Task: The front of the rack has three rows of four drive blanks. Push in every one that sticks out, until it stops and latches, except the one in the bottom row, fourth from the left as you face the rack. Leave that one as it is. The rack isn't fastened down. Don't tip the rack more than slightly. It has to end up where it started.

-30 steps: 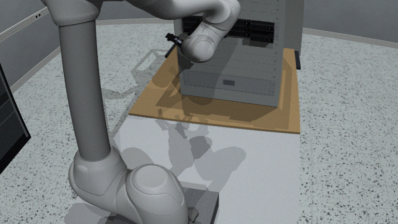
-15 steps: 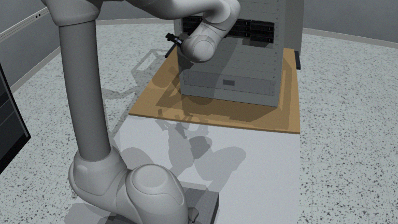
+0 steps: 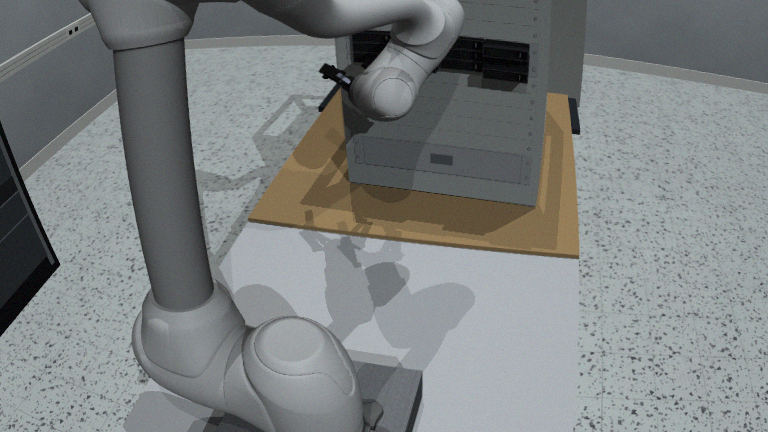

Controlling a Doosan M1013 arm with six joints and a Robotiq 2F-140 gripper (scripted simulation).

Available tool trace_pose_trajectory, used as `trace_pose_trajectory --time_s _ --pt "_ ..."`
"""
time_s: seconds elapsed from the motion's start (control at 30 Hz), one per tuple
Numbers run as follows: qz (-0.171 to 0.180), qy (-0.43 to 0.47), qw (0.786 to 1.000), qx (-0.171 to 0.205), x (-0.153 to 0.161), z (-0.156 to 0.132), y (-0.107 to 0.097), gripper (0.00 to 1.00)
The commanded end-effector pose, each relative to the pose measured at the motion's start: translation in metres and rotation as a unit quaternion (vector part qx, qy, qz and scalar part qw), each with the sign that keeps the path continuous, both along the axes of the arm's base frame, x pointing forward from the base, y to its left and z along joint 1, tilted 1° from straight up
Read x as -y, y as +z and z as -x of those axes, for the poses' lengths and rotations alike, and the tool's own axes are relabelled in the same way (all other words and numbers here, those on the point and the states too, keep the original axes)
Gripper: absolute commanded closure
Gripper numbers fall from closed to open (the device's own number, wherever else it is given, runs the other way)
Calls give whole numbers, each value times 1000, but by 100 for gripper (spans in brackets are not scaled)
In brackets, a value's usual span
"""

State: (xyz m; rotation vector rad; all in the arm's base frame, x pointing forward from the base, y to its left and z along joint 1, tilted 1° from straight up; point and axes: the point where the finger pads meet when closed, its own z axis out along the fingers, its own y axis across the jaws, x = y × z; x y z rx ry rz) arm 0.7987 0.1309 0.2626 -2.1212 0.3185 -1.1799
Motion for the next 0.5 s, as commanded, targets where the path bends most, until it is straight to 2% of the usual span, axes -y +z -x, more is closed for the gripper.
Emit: trace_pose_trajectory --time_s 0.0,0.47 --pt "0 0 1000 1 0 0 1 0" --pt "3 1 1000 3 1 0 1 0"
